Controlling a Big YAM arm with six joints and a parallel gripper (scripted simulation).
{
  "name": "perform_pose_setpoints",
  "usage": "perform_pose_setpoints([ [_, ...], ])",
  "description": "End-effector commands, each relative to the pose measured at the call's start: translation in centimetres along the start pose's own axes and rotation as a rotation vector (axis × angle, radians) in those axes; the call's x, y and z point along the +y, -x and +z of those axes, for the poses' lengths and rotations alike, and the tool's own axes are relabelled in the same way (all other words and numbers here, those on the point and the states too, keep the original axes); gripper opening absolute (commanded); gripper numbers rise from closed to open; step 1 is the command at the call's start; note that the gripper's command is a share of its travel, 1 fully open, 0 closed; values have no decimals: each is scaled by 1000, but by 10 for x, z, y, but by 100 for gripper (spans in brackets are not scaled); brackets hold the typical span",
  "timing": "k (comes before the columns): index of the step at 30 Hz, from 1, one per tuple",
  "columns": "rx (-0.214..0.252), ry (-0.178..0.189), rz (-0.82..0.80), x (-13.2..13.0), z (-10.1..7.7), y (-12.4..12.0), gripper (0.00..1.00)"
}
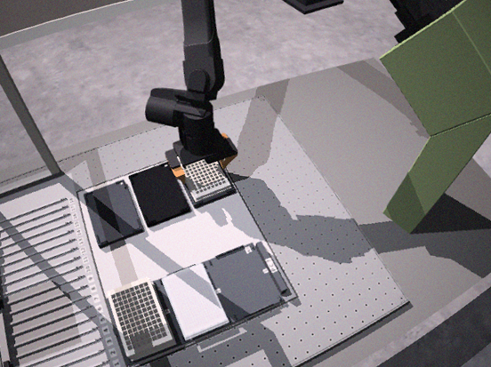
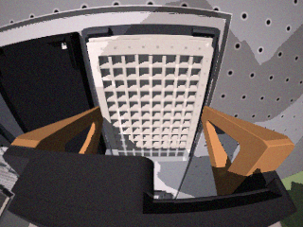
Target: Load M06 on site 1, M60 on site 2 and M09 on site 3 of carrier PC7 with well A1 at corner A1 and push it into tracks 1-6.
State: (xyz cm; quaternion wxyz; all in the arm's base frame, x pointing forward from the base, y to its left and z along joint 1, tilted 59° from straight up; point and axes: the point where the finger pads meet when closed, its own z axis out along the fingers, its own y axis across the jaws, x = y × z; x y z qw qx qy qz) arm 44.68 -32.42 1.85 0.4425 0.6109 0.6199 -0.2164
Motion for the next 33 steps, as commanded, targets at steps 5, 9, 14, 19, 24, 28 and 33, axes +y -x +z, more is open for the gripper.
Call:
perform_pose_setpoints([
  [5,-18,17,10,9,-4,16,100],
  [9,-17,16,9,8,-4,15,100],
  [14,-17,16,9,8,-4,15,100],
  [19,-17,16,9,8,-4,15,100],
  [24,-17,16,9,8,-4,15,100],
  [28,-17,16,9,8,-4,15,100],
  [33,-4,10,1,3,-4,0,0],
])
